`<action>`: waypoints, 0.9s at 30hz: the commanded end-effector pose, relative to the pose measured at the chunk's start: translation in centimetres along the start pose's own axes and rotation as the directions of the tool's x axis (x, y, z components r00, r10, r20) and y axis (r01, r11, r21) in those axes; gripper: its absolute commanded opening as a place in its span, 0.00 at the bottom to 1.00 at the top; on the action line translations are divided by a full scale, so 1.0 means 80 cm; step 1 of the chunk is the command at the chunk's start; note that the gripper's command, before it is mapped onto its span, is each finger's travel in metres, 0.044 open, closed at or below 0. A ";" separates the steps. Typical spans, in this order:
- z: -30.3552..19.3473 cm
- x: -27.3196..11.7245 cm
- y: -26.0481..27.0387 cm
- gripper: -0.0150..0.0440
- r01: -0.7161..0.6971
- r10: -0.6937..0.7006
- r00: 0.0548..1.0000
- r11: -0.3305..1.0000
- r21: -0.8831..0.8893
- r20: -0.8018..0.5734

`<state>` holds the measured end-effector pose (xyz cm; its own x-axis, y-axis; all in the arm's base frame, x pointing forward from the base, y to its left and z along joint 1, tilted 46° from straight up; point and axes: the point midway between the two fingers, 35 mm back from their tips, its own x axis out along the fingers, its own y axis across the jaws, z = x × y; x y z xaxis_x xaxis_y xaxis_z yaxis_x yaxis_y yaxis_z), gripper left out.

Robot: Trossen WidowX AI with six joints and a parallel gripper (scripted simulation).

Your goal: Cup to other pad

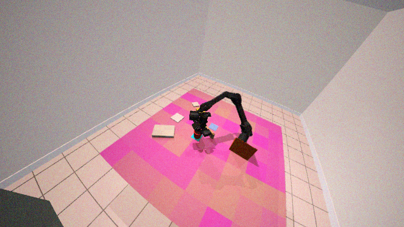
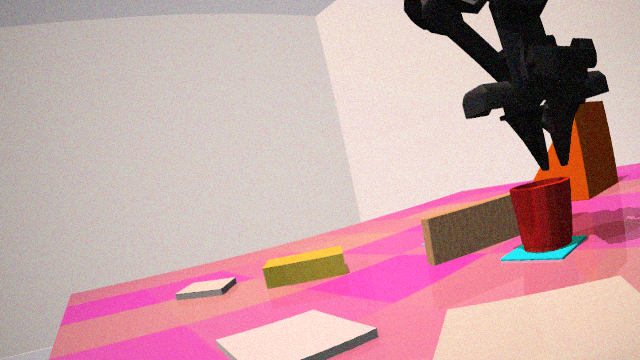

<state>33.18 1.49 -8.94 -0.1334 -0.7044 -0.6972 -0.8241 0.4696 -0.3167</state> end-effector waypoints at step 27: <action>0.001 -0.079 0.000 1.00 -0.002 0.002 1.000 1.000 0.003 0.005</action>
<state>33.94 5.24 -5.32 -0.1317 -0.7033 -0.6986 -0.8253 0.4682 -0.3158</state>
